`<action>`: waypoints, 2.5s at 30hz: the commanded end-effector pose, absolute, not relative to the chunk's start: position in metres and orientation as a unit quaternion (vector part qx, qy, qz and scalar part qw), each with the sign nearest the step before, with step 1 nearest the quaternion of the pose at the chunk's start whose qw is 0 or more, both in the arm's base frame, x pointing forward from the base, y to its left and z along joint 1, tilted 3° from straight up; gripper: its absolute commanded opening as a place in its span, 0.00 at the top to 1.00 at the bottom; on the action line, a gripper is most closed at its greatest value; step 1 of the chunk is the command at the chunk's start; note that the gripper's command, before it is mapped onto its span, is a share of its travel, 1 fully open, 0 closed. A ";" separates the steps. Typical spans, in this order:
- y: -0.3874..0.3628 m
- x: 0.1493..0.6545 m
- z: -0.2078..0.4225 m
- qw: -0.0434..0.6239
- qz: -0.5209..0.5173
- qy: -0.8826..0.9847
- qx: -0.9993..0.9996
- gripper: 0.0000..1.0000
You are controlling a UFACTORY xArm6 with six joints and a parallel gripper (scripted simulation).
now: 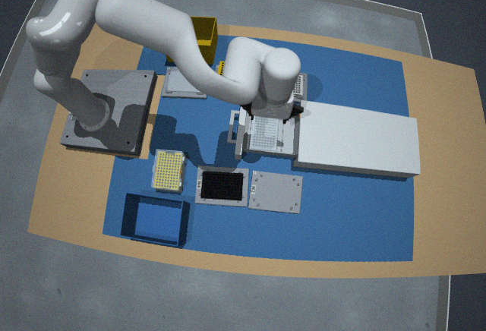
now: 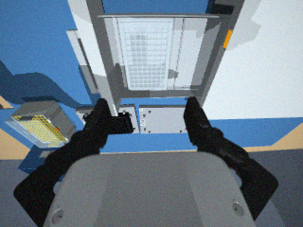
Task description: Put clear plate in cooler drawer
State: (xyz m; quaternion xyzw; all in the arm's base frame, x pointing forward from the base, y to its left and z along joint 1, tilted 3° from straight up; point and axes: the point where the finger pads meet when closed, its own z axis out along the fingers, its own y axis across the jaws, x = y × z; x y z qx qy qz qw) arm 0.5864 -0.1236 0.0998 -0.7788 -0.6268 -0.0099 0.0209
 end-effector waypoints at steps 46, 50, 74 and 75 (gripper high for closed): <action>-0.090 0.437 0.082 0.020 -0.011 -0.627 -0.779 1.00; -0.090 0.437 0.080 0.020 -0.011 -0.627 -0.779 1.00; -0.088 0.437 0.047 0.020 -0.011 -0.627 -0.779 1.00; -0.088 0.437 0.045 0.020 -0.011 -0.627 -0.779 1.00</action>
